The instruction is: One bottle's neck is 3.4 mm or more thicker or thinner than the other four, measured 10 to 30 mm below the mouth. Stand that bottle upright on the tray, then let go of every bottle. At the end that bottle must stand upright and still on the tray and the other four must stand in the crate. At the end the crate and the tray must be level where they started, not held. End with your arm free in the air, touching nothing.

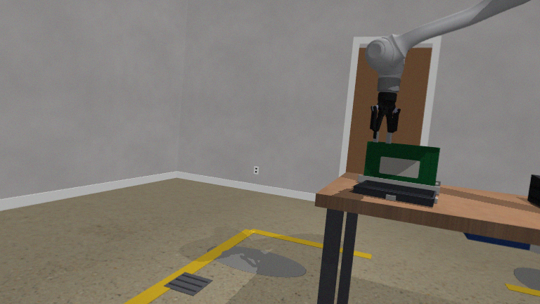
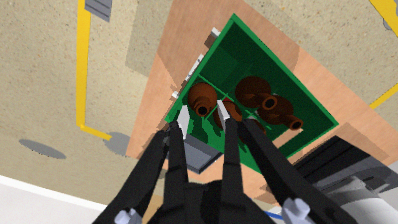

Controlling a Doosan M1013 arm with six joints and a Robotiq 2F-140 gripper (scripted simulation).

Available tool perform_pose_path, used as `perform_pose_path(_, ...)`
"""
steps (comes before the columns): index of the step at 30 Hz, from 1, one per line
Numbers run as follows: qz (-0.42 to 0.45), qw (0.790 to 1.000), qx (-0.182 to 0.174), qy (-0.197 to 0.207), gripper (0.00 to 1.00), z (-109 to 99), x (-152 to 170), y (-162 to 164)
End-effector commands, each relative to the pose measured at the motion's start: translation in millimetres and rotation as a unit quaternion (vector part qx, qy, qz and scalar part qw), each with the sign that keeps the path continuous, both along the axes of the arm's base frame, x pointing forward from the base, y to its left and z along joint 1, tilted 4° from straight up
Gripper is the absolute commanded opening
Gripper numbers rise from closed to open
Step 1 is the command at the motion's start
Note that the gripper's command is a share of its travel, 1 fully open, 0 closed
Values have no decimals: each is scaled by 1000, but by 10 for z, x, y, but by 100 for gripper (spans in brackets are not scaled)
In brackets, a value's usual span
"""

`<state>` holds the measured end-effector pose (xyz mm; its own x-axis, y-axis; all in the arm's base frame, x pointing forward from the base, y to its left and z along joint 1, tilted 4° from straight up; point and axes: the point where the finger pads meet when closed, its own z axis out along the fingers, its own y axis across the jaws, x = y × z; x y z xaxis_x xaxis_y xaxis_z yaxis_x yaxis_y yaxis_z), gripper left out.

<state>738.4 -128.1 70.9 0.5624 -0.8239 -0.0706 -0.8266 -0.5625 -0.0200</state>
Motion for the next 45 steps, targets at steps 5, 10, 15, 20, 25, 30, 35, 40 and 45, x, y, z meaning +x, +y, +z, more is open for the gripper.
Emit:
perform_pose_path(5, 0, 1000, 0, 0, 38, -55, -1, 4)
perform_pose_path(10, 0, 1000, 0, 0, 38, -96, -2, 7)
perform_pose_path(15, 0, 1000, 0, 0, 38, -121, -3, 9)
perform_pose_path(20, 0, 1000, 0, 0, 38, -130, -3, 9)
perform_pose_path(25, 0, 1000, 0, 0, 38, -132, -3, 9)
perform_pose_path(30, 0, 1000, 0, 0, 38, -132, -3, 9)
perform_pose_path(35, 0, 1000, 0, 0, 38, -132, -3, 9)
perform_pose_path(40, 0, 1000, 0, 0, 38, -132, -3, 9)
perform_pose_path(45, 0, 1000, 0, 0, 38, -132, -3, 9)
